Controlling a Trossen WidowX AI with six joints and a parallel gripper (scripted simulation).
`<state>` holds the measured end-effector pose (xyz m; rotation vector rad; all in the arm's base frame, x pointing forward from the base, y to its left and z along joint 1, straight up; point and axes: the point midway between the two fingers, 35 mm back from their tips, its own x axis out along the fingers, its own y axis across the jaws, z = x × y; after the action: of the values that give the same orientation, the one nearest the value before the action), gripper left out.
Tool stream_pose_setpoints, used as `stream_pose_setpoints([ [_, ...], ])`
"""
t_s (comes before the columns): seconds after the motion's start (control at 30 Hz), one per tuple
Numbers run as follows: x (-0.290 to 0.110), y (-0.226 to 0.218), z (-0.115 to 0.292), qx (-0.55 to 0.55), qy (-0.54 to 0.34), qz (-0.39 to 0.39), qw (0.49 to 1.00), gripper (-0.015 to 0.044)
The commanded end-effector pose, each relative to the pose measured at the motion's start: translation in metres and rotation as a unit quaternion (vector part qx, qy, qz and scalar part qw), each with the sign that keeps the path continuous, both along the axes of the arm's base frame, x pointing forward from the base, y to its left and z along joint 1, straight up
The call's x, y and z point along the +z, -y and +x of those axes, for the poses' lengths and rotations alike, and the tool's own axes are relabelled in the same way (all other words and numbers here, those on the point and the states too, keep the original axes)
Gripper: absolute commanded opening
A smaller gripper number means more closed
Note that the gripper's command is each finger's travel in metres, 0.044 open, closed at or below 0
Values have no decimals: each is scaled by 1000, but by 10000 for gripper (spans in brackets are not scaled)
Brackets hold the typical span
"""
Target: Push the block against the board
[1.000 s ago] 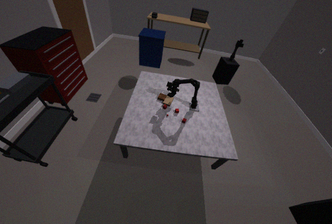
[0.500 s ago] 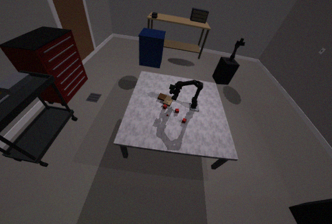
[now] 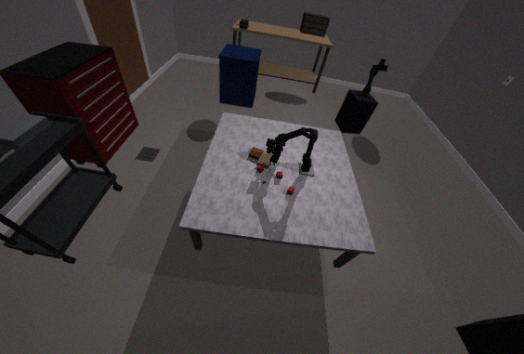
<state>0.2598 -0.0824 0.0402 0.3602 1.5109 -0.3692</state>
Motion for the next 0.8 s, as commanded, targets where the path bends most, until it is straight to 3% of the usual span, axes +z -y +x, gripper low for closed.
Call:
stream_pose_setpoints([
  [0.0,-2,0,2,3,0,2,1000,0],
  [0.77,0,9,21,3,1,2,1000,0],
])
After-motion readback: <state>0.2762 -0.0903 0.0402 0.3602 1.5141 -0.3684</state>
